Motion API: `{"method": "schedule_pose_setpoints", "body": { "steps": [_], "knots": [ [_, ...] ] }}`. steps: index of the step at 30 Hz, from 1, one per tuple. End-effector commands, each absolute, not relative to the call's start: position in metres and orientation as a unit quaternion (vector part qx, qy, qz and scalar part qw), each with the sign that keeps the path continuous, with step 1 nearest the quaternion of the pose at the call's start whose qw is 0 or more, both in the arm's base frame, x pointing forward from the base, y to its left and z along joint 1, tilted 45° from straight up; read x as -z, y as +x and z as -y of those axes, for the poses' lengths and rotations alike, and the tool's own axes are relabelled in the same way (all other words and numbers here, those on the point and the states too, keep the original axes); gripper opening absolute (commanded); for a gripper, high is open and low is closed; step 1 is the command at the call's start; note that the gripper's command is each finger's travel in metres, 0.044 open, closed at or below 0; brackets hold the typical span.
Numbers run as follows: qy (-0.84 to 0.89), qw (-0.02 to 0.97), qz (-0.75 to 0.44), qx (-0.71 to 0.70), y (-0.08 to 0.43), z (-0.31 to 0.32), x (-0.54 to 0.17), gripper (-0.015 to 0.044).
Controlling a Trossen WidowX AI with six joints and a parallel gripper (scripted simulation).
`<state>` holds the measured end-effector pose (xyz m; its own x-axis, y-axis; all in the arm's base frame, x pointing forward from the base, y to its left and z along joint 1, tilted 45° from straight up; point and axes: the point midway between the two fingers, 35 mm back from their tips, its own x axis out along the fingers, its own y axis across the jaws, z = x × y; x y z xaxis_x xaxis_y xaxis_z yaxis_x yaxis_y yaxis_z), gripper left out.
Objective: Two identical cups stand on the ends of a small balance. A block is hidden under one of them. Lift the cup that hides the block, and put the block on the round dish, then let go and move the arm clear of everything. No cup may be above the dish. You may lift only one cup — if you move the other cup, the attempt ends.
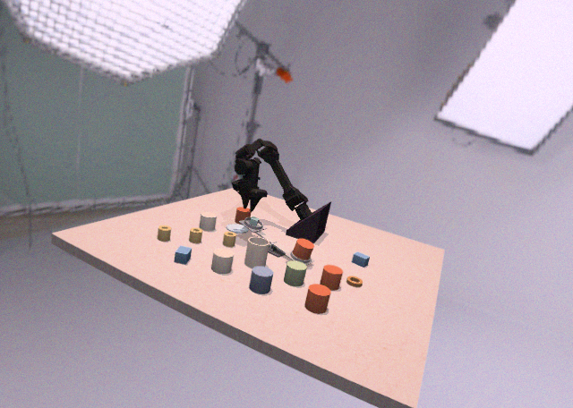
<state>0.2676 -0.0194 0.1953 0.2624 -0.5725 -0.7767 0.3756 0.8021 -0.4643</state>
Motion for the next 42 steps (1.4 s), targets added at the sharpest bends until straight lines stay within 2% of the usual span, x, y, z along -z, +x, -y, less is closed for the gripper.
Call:
{"method": "schedule_pose_setpoints", "body": {
  "steps": [1,18,42],
  "knots": [
    [-0.05,0.788,-0.51,0.341,0.27,0.012,-0.191,0.026],
    [0.142,0.763,-0.372,0.509,0.275,-0.023,-0.171,0.026],
    [0.149,0.761,-0.365,0.514,0.282,-0.006,-0.151,0.026]
  ]
}}
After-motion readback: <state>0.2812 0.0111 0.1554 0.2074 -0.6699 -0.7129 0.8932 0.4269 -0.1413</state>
